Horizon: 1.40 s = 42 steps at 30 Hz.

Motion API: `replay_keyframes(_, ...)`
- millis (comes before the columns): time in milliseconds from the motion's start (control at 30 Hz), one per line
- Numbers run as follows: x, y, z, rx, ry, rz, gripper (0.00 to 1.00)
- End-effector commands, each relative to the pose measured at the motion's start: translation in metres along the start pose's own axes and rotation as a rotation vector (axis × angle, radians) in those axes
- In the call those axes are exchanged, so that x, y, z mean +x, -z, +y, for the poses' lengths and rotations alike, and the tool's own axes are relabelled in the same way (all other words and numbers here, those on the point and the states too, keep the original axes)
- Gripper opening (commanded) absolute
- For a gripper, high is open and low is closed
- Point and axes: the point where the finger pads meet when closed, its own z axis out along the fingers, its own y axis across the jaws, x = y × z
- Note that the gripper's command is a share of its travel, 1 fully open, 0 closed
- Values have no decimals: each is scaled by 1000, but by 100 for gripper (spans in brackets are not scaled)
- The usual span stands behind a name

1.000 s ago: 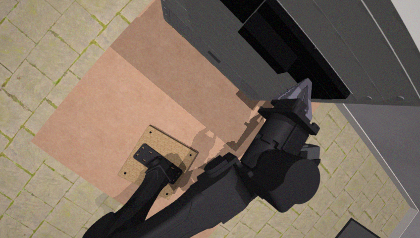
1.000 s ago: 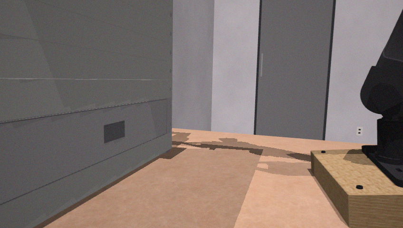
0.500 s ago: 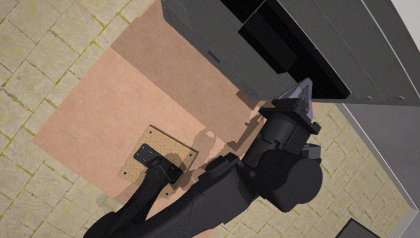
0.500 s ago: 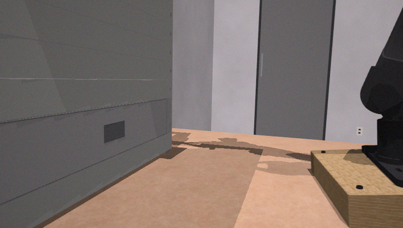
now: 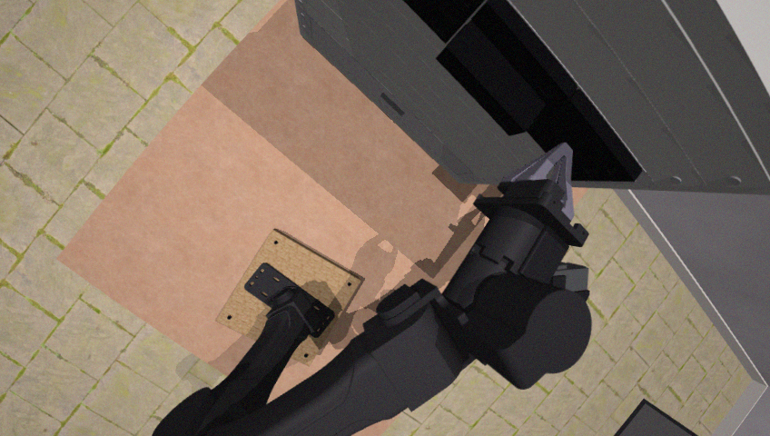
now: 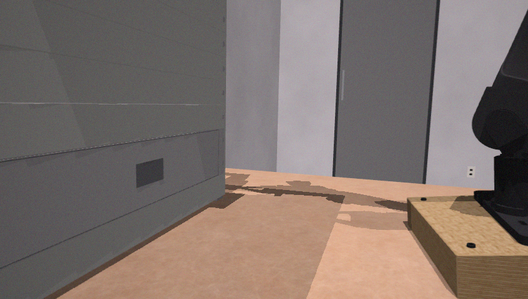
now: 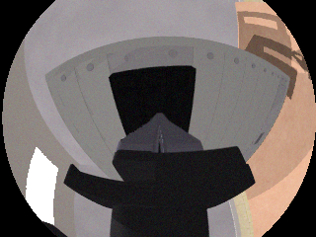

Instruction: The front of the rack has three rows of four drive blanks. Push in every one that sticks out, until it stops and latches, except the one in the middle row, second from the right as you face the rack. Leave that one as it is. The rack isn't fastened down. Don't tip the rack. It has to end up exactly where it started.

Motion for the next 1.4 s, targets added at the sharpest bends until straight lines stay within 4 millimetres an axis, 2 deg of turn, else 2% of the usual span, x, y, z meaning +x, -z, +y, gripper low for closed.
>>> replay_keyframes(0, -17, -4, 48, -141, 65, -72, 0)
replay_keyframes(233, -17, 4, 47, -141, 65, -72, 0)
replay_keyframes(267, -10, 21, 59, -175, 78, -70, 0)
replay_keyframes(300, -10, 26, 59, -175, 79, -70, 0)
replay_keyframes(333, -13, 28, 38, -135, 62, -72, 0)
replay_keyframes(467, -10, 60, 28, -111, 40, -61, 0)
replay_keyframes(600, -8, 91, 25, -112, 39, -61, 0)
replay_keyframes(667, -8, 101, 24, -112, 39, -61, 0)
replay_keyframes(733, -5, 108, 32, -129, 50, -60, 0)
replay_keyframes(933, -12, 102, 22, -100, 34, -62, 0)
replay_keyframes(1067, -7, 104, 34, -134, 60, -51, 0)
replay_keyframes(1367, -7, 104, 34, -134, 59, -55, 0)
